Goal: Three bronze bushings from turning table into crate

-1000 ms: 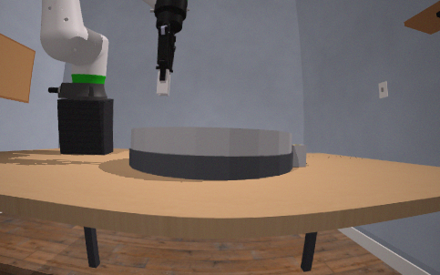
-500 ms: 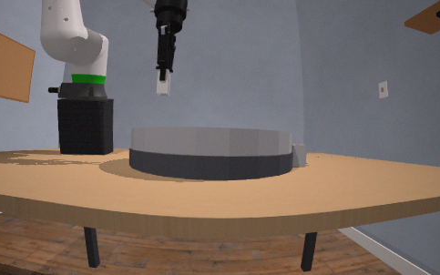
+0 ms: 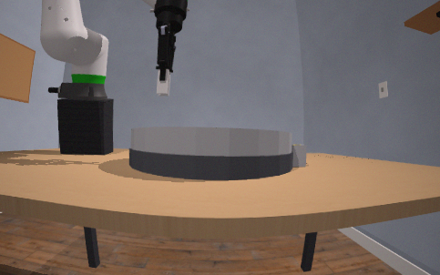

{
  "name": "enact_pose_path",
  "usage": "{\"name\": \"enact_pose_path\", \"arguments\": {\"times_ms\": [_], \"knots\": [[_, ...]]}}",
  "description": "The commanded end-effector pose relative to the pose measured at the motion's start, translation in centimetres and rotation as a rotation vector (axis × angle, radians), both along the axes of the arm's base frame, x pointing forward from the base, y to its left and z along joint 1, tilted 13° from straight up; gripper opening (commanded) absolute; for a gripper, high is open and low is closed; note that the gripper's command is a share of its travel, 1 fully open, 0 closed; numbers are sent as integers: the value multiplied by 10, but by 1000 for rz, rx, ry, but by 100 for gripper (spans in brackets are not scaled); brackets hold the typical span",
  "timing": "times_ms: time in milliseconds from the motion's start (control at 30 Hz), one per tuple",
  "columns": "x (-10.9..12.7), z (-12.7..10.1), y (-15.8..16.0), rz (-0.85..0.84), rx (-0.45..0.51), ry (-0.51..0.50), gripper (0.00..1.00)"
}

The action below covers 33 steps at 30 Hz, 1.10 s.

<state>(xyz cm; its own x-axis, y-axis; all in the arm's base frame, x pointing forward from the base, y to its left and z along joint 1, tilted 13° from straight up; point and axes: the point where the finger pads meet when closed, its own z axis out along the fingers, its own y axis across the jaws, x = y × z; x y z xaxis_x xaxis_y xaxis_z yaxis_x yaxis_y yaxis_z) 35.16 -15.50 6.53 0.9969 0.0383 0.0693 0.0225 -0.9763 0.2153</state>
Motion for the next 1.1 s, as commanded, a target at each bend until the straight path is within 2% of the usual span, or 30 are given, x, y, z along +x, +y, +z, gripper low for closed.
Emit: {"name": "enact_pose_path", "arguments": {"times_ms": [0,1067], "knots": [[0,0,0,0,0,0,9],[0,0,0,0,0,0,9]]}}
